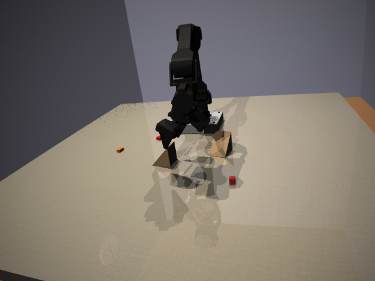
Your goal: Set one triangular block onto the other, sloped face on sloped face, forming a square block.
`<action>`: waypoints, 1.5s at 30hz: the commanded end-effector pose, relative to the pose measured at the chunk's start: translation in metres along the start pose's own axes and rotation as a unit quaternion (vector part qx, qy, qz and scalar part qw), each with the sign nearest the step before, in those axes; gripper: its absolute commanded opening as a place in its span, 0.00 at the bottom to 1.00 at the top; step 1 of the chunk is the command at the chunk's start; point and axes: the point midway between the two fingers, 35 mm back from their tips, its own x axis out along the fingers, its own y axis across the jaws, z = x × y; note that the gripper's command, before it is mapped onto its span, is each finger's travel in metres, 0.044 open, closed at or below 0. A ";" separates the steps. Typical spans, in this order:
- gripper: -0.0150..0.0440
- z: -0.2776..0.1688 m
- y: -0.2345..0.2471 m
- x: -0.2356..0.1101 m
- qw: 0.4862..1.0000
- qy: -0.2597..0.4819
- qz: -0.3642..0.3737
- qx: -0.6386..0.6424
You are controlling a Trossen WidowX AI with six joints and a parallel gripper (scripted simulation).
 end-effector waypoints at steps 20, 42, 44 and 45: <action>1.00 0.000 0.001 0.041 1.000 0.003 0.003 -0.004; 1.00 -0.002 0.005 0.073 1.000 0.004 0.003 -0.004; 0.91 -0.002 0.005 0.073 1.000 0.004 0.003 -0.004; 0.87 -0.002 0.005 0.073 1.000 0.004 0.003 -0.004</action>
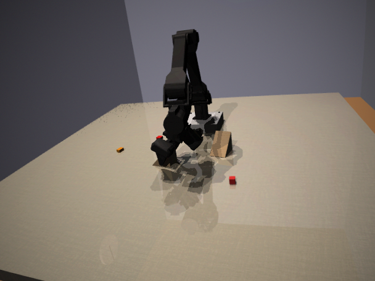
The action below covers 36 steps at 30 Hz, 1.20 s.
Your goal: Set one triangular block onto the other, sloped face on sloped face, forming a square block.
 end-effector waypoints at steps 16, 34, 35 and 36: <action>0.39 -0.001 0.001 0.001 1.000 0.001 0.002 -0.002; 0.25 -0.001 0.001 0.000 1.000 0.000 0.002 -0.001; 0.25 -0.001 0.001 0.000 1.000 0.000 0.002 -0.001; 0.25 -0.001 0.001 0.000 1.000 0.000 0.002 -0.001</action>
